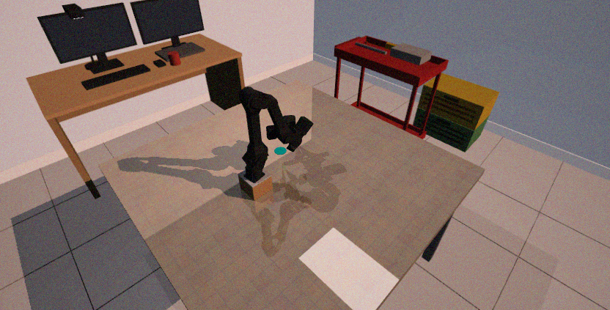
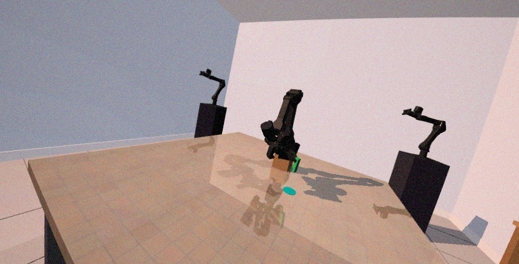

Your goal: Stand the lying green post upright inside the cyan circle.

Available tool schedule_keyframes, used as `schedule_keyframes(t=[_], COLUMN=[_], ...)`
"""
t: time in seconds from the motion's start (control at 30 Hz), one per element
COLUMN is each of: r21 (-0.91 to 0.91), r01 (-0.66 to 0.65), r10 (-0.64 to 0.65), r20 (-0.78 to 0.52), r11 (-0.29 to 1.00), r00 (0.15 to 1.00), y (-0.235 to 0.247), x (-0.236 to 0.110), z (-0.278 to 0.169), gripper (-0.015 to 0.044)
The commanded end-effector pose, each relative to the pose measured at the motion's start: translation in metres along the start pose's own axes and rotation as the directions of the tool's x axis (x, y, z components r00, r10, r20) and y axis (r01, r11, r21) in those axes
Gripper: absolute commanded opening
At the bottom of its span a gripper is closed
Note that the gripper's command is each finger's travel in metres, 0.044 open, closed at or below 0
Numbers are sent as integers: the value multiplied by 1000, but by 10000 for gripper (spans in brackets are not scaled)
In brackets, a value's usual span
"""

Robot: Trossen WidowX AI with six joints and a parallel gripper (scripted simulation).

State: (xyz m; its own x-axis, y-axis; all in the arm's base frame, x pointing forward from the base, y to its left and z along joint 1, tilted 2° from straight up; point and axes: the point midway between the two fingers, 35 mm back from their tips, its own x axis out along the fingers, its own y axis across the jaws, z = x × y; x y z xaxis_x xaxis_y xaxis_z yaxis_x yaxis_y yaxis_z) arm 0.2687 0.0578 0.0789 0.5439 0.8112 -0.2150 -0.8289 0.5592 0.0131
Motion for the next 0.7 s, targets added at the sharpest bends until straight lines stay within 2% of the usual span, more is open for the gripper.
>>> schedule_keyframes(t=[0.0, 0.67], r21=[0, -60], r01=[-7, -22], r10=[7, 28], r20=[18, 99], r11=[1000, 998], r00=[1000, 995], y=[4, 18], x=[-3, -16], z=[0, 4], gripper=[23, 23])
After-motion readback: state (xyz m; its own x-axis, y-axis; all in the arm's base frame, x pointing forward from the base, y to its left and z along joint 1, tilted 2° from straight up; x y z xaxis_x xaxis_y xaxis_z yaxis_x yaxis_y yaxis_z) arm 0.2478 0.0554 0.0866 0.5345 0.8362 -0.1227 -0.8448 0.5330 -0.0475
